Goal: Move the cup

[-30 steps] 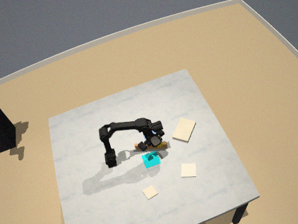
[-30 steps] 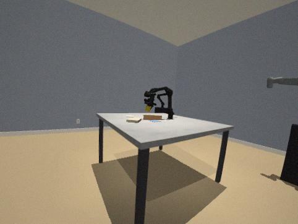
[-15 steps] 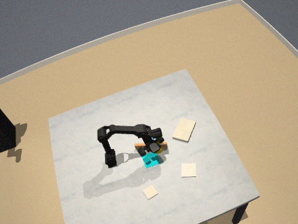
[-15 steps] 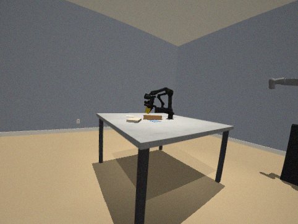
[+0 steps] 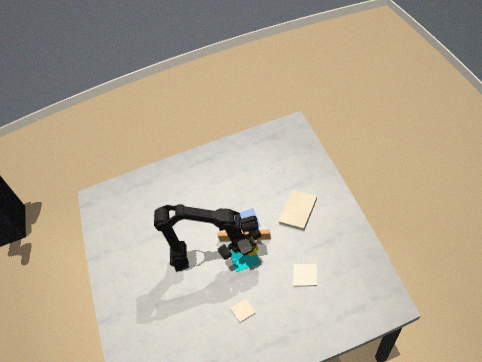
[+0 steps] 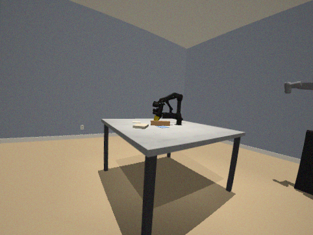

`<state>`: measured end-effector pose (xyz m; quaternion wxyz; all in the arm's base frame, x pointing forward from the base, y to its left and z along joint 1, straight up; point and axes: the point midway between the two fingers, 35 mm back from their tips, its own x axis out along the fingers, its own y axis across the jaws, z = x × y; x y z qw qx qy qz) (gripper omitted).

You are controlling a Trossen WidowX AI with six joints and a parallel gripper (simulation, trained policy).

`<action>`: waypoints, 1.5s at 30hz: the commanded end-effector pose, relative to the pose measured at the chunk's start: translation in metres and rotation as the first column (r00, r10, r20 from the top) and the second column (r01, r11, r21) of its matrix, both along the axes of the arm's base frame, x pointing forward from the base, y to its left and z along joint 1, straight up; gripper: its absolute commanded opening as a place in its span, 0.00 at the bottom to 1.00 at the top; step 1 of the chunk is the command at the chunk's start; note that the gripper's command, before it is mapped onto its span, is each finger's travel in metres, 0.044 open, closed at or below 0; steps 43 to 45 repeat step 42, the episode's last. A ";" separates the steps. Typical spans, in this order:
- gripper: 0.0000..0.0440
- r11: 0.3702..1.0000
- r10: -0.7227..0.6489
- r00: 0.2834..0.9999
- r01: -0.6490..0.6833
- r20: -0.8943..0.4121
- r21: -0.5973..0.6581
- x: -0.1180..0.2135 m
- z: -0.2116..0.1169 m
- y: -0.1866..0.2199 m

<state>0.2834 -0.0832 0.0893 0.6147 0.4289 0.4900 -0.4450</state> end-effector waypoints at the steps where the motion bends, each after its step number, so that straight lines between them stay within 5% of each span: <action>1: 0.11 1.000 -0.009 1.000 0.009 -0.010 0.001 -0.009 -0.008 0.000; 6: 0.17 1.000 -0.029 0.999 0.029 -0.026 0.001 -0.020 -0.015 -0.002; 11: 0.39 0.999 -0.049 0.999 0.049 0.020 0.003 -0.017 -0.013 -0.005; 23: 0.45 0.998 -0.055 0.994 0.053 0.097 0.026 -0.023 0.003 -0.004; 45: 0.76 0.995 -0.100 0.969 0.095 0.225 0.032 -0.034 0.051 -0.008</action>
